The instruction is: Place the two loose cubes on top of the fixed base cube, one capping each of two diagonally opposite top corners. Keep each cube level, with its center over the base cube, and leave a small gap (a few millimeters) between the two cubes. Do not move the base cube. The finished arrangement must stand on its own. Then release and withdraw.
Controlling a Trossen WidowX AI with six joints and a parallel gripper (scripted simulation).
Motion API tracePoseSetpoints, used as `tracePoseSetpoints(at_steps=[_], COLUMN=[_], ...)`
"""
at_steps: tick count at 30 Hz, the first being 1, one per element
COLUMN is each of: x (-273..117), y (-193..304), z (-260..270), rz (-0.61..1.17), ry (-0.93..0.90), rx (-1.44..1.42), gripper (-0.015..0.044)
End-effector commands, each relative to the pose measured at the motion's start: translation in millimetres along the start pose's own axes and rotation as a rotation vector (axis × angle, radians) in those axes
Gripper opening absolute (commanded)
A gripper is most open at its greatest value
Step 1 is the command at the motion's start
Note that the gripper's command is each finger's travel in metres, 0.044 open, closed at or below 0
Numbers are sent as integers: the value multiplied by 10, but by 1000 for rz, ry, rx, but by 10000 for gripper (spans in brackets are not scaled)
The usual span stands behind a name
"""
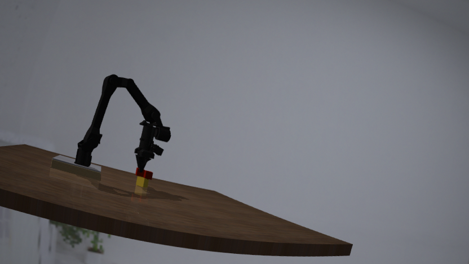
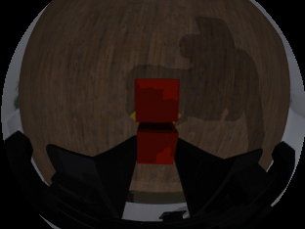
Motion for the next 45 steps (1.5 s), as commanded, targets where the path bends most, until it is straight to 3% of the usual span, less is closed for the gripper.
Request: tracePoseSetpoints(at_steps=[1,8,12,45], x=[11,11,11,-558], y=[7,7,7,0], z=[-4,-4,-4,2], rz=[3,3,3,1], ry=[4,4,4,0], rx=[-1,-1,-1,0], gripper=[105,105,205,205])
Point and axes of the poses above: the point midway between the two fingers, 35 mm back from their tips, its own x axis out along the fingers, its own z axis across the jaws, y = z × x, the point moved 3 cm from there along -x, back along the fingers, and after that the axes turned 14 degrees about -x, right-handed, at the moved point
